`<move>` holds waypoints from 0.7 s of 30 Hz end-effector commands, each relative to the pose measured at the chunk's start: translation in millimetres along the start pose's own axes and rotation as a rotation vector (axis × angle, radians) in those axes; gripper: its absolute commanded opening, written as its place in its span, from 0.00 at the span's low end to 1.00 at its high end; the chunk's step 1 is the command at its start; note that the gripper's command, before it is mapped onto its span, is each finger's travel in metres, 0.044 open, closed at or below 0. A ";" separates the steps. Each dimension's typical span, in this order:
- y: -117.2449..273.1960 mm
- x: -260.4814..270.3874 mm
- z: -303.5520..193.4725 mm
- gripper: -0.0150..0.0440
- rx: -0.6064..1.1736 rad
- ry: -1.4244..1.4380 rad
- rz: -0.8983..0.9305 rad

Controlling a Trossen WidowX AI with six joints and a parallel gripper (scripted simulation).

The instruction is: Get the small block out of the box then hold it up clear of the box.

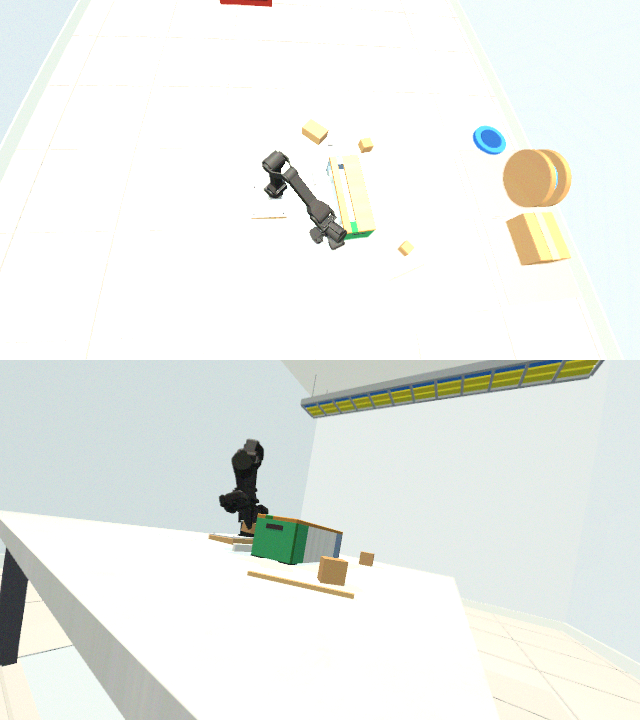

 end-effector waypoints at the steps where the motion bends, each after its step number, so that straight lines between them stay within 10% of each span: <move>1: 3.0 -1.5 -1.9 0.25 -0.009 0.128 0.006; 21: 15.8 -11.4 -12.8 0.25 -0.044 0.879 0.018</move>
Point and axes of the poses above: the point midway between the two fingers, 35 mm back from their tips, its own y axis back along the fingers, its own x axis across the jaws, z = x × y, the point moved 3 cm from there along y, back along the fingers, and after that the axes turned 3 degrees about y, right-handed, at the moved point
